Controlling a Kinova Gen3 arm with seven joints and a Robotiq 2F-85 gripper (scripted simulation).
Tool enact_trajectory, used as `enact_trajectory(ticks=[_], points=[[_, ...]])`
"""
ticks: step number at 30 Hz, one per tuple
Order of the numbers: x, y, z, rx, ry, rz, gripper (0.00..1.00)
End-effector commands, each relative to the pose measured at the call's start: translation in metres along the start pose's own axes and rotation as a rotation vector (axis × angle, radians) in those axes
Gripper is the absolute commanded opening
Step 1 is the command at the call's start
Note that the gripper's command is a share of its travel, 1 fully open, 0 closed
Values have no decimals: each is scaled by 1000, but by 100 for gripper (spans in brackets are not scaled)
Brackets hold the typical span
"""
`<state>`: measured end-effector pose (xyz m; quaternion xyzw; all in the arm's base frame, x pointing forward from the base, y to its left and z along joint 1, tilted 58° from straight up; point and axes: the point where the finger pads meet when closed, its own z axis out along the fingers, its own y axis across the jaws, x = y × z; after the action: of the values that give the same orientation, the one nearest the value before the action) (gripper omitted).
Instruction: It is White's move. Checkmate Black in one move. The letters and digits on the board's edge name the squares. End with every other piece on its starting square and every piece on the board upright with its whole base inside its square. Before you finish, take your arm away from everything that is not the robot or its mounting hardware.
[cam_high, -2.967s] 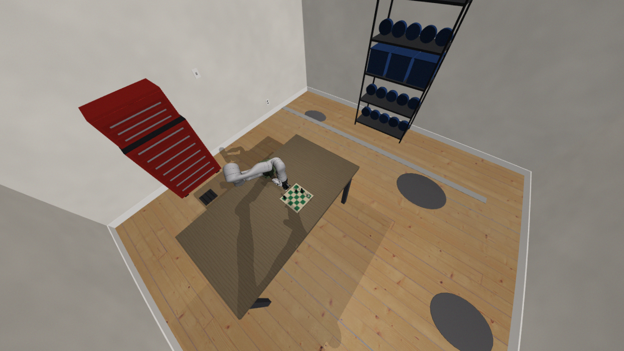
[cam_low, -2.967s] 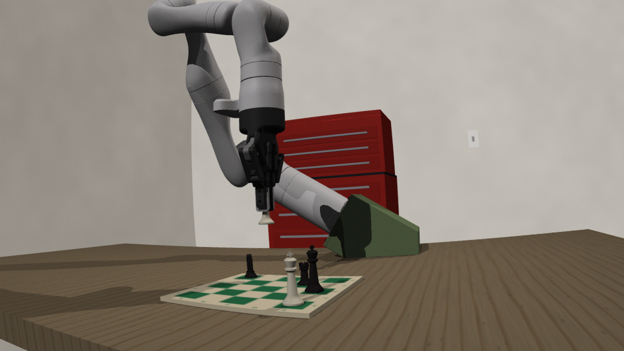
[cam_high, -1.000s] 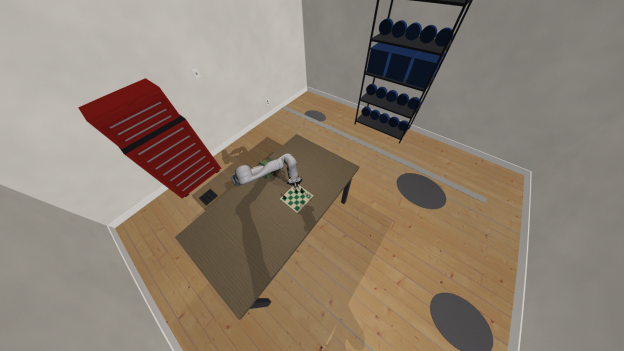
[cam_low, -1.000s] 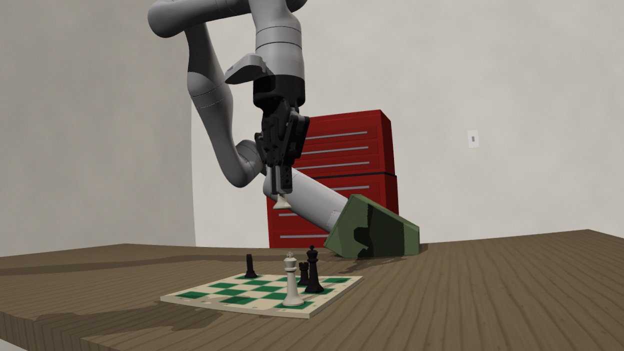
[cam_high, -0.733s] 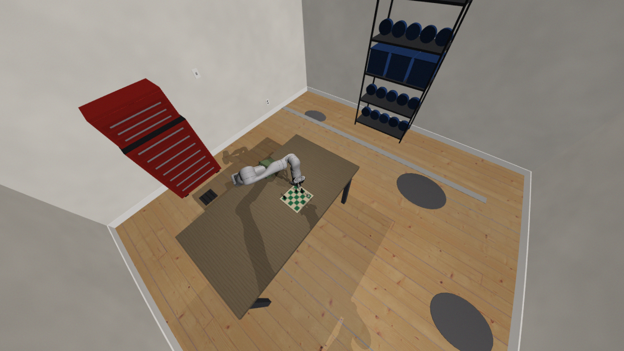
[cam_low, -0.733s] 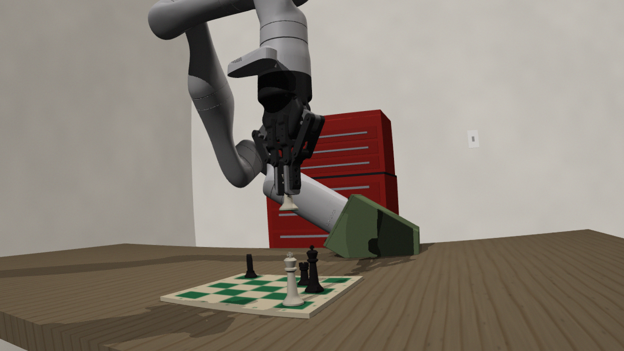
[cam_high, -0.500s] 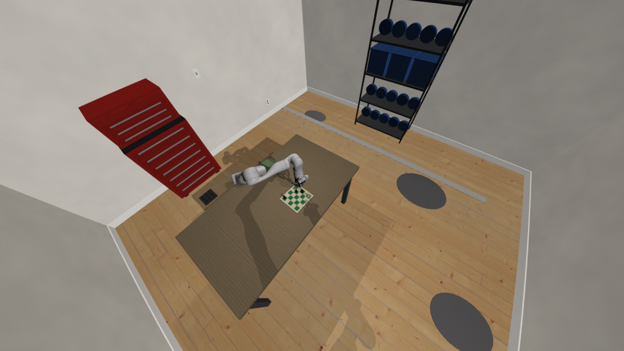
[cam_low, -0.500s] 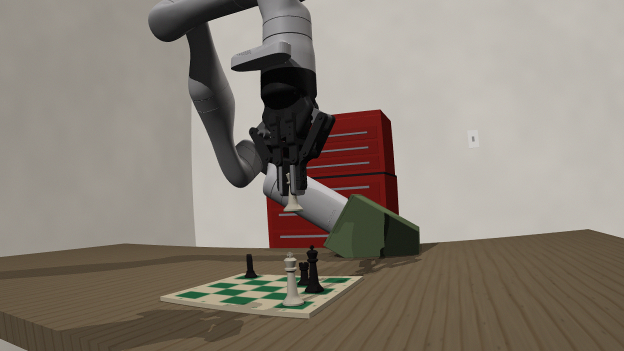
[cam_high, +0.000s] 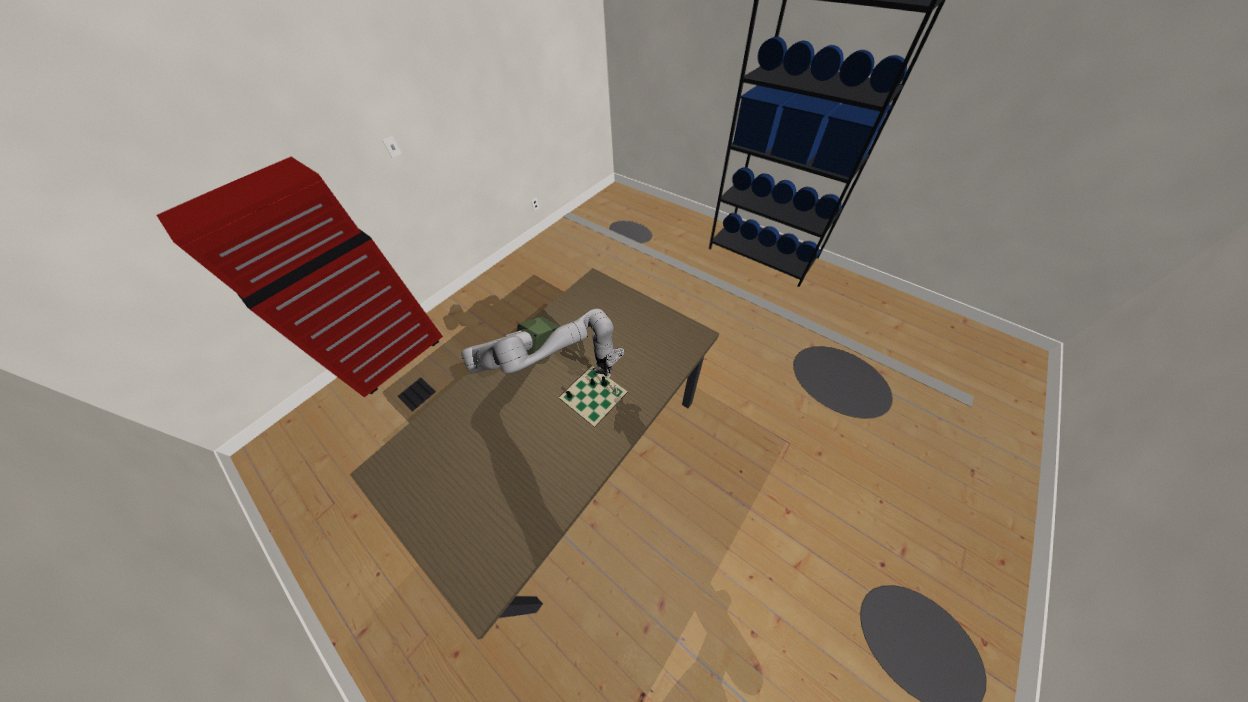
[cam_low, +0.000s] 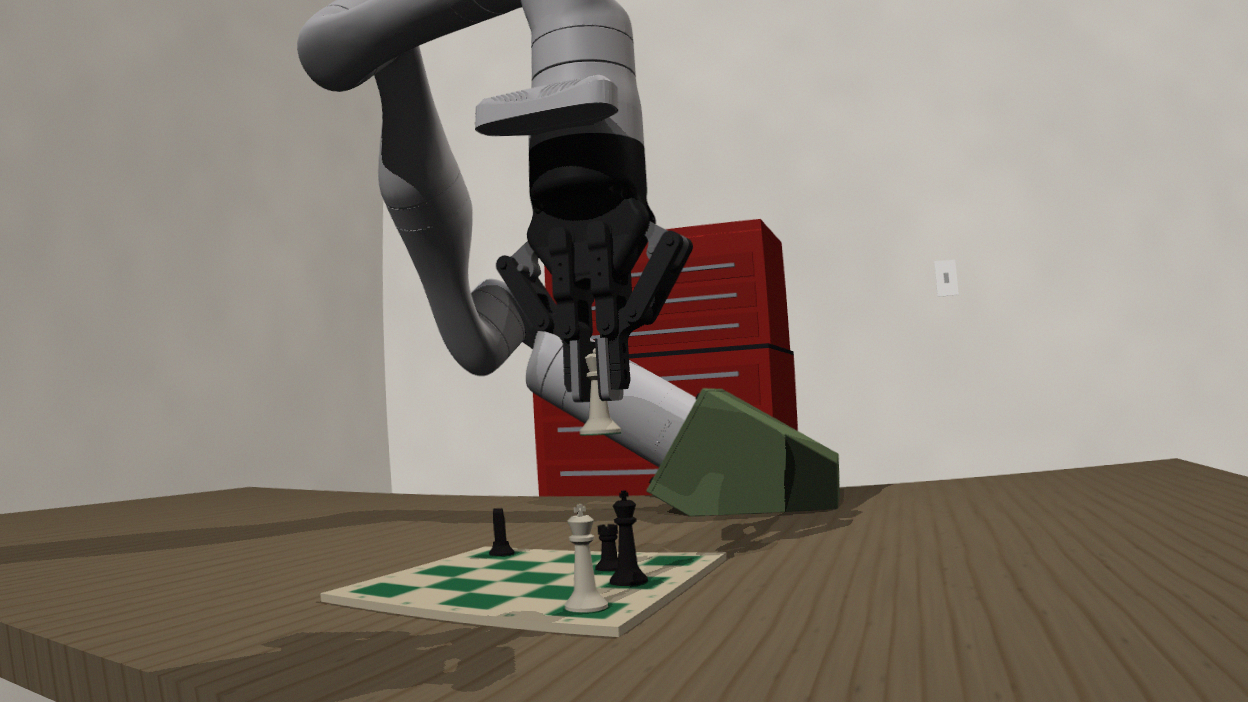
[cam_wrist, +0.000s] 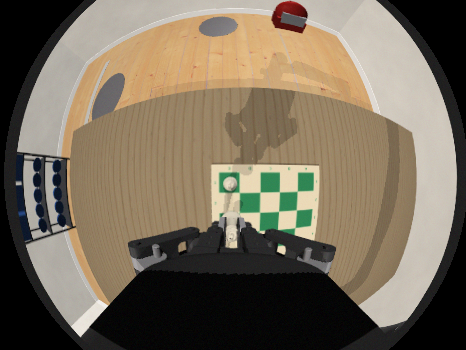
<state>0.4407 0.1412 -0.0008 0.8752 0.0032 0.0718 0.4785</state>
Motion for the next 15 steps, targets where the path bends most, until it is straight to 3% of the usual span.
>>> enact_trajectory(ticks=[1, 15], points=[[1, -2, 2, 0, -4, -12, 0], [2, -3, 2, 0, -5, -30, 0]])
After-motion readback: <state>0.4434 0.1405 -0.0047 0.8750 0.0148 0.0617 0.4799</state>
